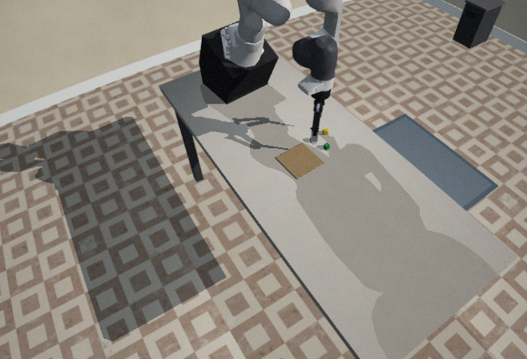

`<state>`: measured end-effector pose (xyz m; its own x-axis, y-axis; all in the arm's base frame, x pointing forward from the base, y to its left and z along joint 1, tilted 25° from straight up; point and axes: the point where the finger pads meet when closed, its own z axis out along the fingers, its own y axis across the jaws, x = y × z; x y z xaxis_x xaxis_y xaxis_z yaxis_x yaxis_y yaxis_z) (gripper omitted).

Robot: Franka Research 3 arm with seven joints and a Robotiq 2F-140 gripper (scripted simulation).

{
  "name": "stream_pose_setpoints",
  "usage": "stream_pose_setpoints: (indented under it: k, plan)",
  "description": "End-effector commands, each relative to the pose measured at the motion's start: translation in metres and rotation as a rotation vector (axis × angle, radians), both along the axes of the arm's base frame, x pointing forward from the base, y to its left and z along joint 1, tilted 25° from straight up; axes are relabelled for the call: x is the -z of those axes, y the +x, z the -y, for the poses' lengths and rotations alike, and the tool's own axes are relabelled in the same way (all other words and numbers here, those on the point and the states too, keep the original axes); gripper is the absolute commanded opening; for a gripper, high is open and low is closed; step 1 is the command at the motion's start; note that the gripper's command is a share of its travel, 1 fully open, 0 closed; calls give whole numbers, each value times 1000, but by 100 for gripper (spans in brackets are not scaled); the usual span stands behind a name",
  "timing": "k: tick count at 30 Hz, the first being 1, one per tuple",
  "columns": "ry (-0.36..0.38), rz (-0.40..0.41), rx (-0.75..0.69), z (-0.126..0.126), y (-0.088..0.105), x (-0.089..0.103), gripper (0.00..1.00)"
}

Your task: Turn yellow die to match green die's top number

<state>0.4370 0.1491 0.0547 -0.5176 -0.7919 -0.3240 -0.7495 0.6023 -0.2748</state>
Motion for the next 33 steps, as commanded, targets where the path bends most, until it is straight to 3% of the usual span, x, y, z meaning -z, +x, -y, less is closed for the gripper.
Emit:
stream_pose_setpoints:
  k: [1,33]
  plan:
    - [7,7,6,-2,3,-1,100]
    - [7,4,6,-3,8,12,100]
